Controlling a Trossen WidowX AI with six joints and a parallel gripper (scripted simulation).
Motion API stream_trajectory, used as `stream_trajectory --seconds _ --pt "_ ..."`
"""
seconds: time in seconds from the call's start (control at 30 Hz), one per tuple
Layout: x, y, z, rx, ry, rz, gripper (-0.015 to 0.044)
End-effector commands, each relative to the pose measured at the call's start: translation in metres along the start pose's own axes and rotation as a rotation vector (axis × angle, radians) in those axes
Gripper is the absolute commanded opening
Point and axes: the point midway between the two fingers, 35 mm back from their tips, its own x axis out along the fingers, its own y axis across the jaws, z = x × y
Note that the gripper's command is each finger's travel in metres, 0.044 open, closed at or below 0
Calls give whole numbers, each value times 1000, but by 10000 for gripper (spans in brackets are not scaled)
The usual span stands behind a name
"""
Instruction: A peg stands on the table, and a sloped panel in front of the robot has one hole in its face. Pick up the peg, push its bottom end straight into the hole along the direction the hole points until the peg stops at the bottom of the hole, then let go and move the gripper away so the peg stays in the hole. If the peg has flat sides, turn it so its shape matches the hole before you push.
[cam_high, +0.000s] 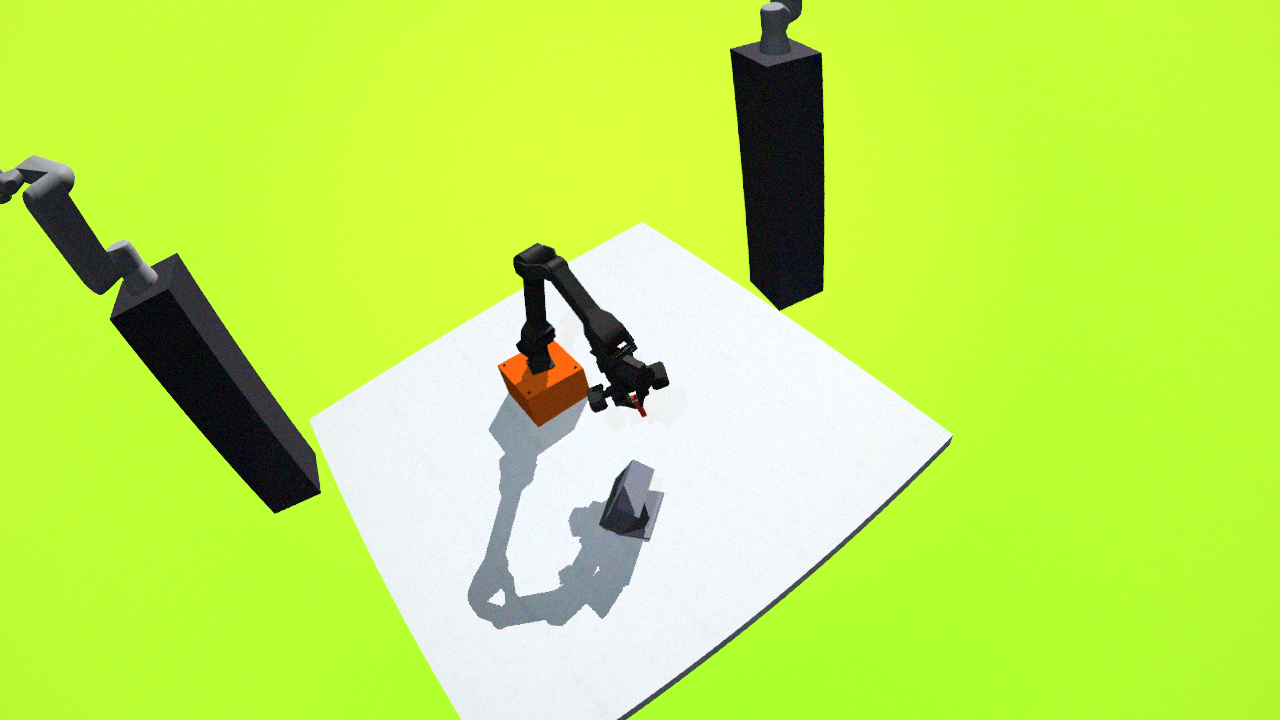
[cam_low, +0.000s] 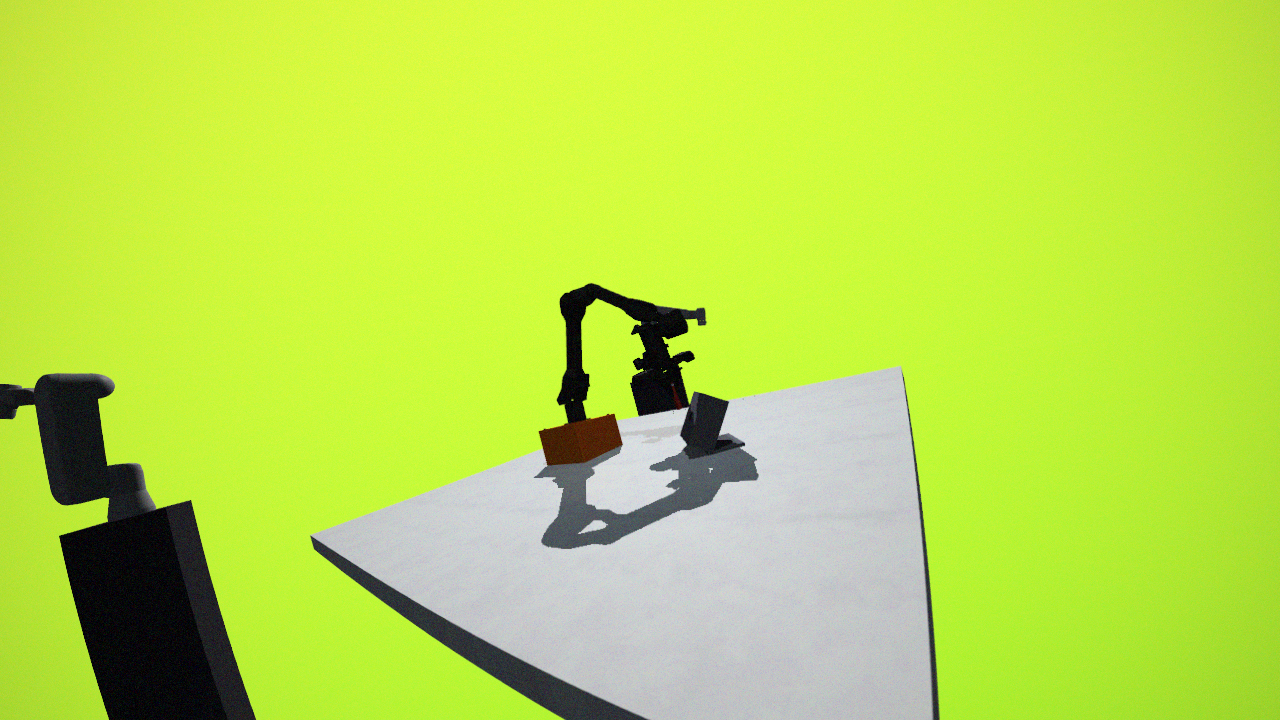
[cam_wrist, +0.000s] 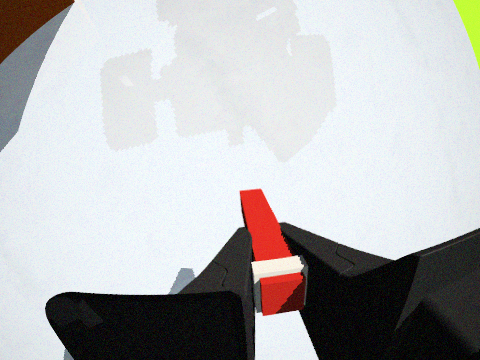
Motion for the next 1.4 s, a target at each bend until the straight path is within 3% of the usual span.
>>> stream_trajectory --seconds 0.0,1.37 --pt "-1 2 -4 7 -2 -21 0" --pt "-8 31 -44 107 -1 -191 0"
